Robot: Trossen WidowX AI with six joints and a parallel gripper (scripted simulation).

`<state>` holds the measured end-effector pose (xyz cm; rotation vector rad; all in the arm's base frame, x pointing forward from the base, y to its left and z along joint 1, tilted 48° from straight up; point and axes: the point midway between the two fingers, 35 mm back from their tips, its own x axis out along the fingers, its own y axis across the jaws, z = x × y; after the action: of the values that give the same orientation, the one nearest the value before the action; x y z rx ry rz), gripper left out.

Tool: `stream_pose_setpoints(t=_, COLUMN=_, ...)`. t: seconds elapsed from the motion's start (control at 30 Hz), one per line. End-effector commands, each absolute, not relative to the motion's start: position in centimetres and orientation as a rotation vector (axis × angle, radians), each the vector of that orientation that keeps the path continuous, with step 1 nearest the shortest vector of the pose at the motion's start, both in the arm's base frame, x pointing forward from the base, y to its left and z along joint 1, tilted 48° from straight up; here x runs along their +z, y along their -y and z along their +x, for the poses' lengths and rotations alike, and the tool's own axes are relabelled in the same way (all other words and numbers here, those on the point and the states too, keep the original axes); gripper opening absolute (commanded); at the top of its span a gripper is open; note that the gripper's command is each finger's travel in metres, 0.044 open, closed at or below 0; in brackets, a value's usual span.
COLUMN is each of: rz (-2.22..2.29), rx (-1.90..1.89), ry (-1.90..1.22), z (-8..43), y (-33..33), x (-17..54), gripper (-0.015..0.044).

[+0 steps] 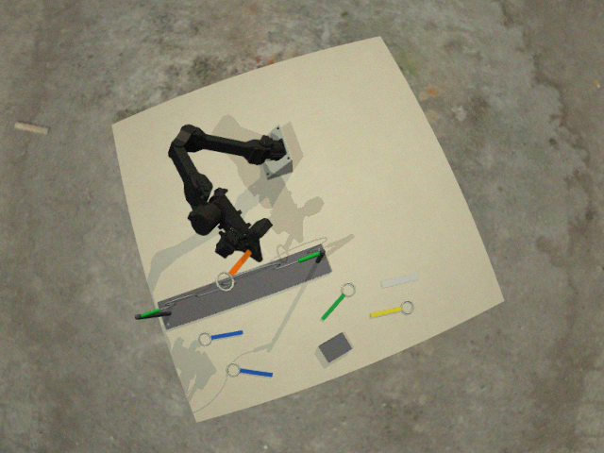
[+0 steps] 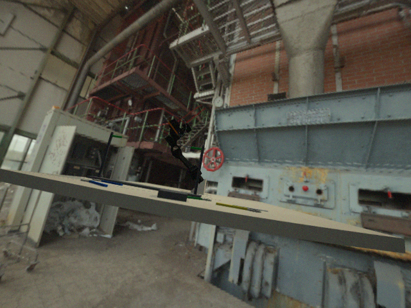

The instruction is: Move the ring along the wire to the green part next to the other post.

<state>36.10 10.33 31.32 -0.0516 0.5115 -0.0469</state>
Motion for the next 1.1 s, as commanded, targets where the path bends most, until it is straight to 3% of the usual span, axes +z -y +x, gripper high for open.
stream_pose_setpoints(t=0.0, rz=-0.108, rx=-0.054, ry=-0.506, z=36.1, y=-10.3, x=31.3, gripper=-0.015)
stream_pose_setpoints(t=1.07, rz=-0.497, rx=-0.151, ry=-0.454, z=36.2, y=-9.0, x=31.6, gripper=-0.015)
